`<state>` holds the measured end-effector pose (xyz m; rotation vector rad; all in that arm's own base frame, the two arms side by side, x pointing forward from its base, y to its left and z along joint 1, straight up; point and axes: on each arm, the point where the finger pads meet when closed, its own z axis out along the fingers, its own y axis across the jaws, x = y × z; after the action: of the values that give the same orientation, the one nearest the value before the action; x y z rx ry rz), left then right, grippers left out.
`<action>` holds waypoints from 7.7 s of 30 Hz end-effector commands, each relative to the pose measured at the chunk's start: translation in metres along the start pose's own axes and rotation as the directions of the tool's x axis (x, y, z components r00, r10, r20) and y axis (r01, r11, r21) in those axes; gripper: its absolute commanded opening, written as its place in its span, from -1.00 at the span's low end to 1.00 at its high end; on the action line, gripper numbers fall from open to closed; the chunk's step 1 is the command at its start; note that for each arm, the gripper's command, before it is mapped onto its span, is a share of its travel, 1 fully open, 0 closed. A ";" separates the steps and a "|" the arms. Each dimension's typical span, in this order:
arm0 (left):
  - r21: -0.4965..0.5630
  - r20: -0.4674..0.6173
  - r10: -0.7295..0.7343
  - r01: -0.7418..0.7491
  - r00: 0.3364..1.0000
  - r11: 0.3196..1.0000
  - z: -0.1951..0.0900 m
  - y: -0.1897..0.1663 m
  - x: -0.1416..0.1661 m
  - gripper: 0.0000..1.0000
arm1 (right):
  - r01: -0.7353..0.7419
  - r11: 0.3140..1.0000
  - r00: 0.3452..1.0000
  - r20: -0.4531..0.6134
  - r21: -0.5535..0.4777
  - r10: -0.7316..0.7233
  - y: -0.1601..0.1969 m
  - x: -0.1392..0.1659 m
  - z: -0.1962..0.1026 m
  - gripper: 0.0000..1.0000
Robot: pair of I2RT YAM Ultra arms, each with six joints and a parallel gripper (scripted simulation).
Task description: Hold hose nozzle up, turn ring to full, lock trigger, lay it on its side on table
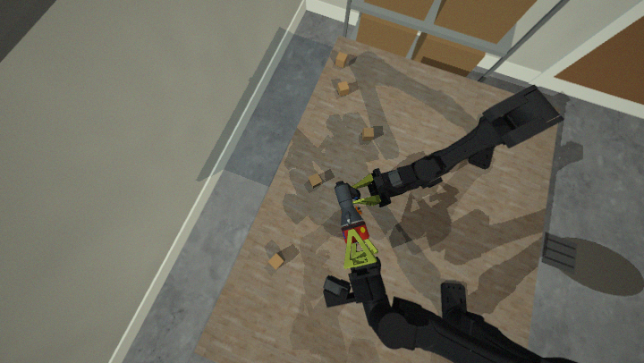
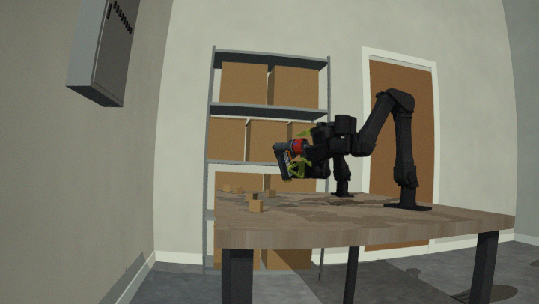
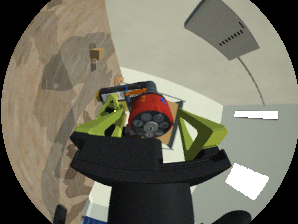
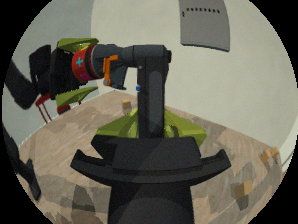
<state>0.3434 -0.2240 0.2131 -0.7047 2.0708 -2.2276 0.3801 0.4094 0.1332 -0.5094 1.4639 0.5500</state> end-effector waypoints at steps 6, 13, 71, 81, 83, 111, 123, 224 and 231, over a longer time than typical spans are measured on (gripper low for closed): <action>0.016 0.000 0.046 -0.046 0.999 0.999 -0.021 -0.007 0.004 0.74 | -0.042 0.999 0.984 0.174 0.002 0.041 -0.002 -0.067 0.008 -0.29; 0.015 -0.001 0.031 -0.031 1.000 0.999 -0.042 -0.007 0.005 0.74 | -0.042 0.999 0.984 0.174 0.002 0.041 -0.002 -0.067 0.008 -0.29; 0.019 -0.010 0.080 -0.079 0.997 0.997 -0.076 -0.020 0.005 -0.26 | -0.042 0.999 0.984 0.175 0.005 0.041 -0.003 -0.067 0.008 -0.29; 0.020 -0.006 0.080 -0.080 0.997 0.997 -0.077 -0.020 0.003 -0.26 | -0.042 0.999 0.984 0.175 0.005 0.041 -0.004 -0.067 0.008 -0.29; 0.020 -0.006 0.080 -0.080 0.997 0.997 -0.077 -0.020 0.003 -0.26 | -0.042 0.999 0.984 0.175 0.005 0.041 -0.004 -0.067 0.008 -0.29; -0.065 0.129 -0.113 0.122 0.985 0.990 -0.038 -0.099 -0.008 -0.26 | -0.042 0.999 0.984 0.175 0.006 0.041 -0.004 -0.067 0.008 -0.29; -0.135 0.199 -0.177 0.206 0.964 0.969 -0.030 -0.130 0.020 -0.26 | -0.042 0.999 0.984 0.175 0.006 0.041 -0.004 -0.067 0.008 -0.29; -0.980 0.017 0.668 -0.121 0.744 0.160 0.033 -0.028 0.055 -0.26 | -0.042 0.999 0.984 0.175 0.006 0.041 -0.004 -0.067 0.008 -0.29; -0.978 0.016 0.662 -0.127 0.750 0.168 0.036 -0.021 0.051 -0.26 | -0.042 0.999 0.984 0.175 0.006 0.041 -0.004 -0.067 0.008 -0.29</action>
<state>0.3102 -0.2735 0.2381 -0.4246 2.6948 -0.1571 0.3801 0.4094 0.1332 -0.5095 1.4639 0.5500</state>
